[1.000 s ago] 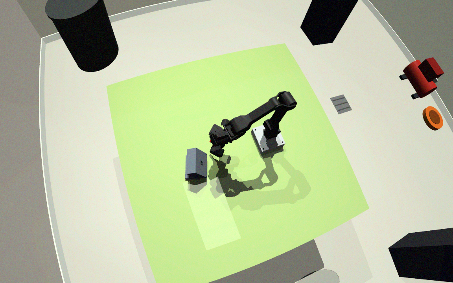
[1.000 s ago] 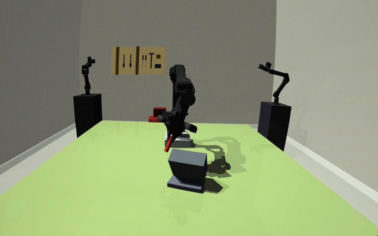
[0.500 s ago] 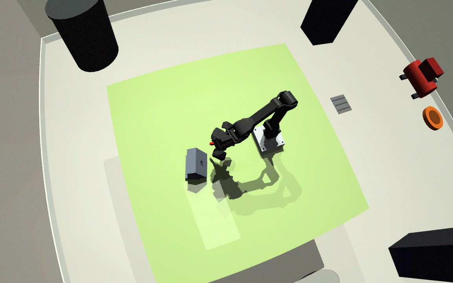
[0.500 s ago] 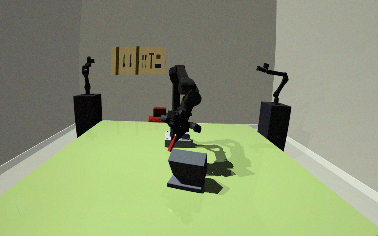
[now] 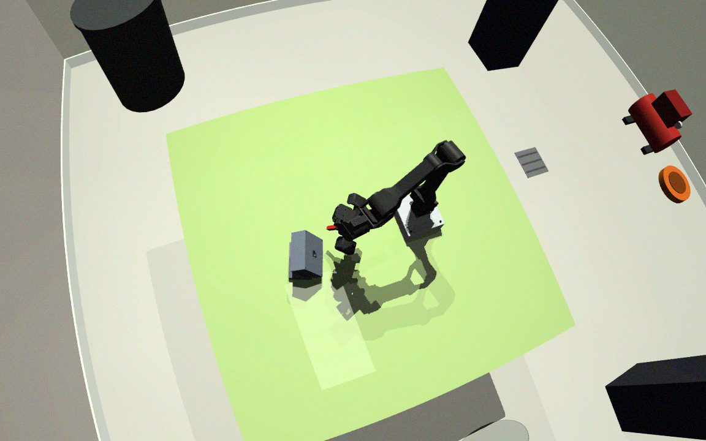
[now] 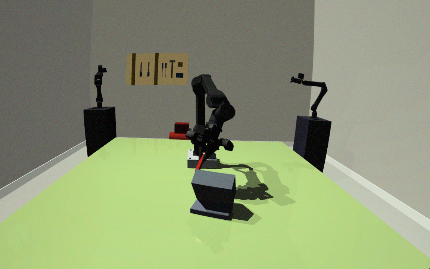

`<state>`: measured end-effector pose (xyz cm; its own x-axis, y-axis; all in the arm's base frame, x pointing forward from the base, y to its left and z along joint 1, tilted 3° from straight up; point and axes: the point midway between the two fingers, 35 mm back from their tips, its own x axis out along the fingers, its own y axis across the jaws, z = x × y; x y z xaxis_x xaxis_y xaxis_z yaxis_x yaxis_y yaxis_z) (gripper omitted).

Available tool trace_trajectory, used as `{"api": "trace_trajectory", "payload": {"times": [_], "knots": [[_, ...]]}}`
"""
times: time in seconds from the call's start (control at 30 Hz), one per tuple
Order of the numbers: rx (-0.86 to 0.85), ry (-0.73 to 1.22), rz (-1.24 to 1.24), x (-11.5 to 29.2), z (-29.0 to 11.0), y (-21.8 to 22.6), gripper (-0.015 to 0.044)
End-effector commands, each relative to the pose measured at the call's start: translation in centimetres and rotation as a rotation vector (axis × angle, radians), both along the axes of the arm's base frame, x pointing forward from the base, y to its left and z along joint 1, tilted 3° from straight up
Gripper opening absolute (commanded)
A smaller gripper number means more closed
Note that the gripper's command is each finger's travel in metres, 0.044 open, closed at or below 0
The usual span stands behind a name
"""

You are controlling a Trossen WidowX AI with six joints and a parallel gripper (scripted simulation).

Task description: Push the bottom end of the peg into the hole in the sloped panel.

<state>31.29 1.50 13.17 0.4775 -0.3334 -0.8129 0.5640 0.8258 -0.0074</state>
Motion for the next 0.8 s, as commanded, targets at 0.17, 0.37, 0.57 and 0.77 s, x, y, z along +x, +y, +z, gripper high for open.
{"api": "trace_trajectory", "payload": {"times": [0.17, 0.37, 0.57, 0.77], "knots": [[-0.021, -0.035, 0.022, -0.2, 0.1, 0.8, 0.0], [-0.033, -0.057, 0.042, -0.3, 0.3, 1.4, 0.0], [-0.045, -0.079, 0.061, -0.4, 0.4, 2.1, 0.0], [-0.056, -0.101, 0.08, -0.4, 0.5, 2.7, 0.0]]}}
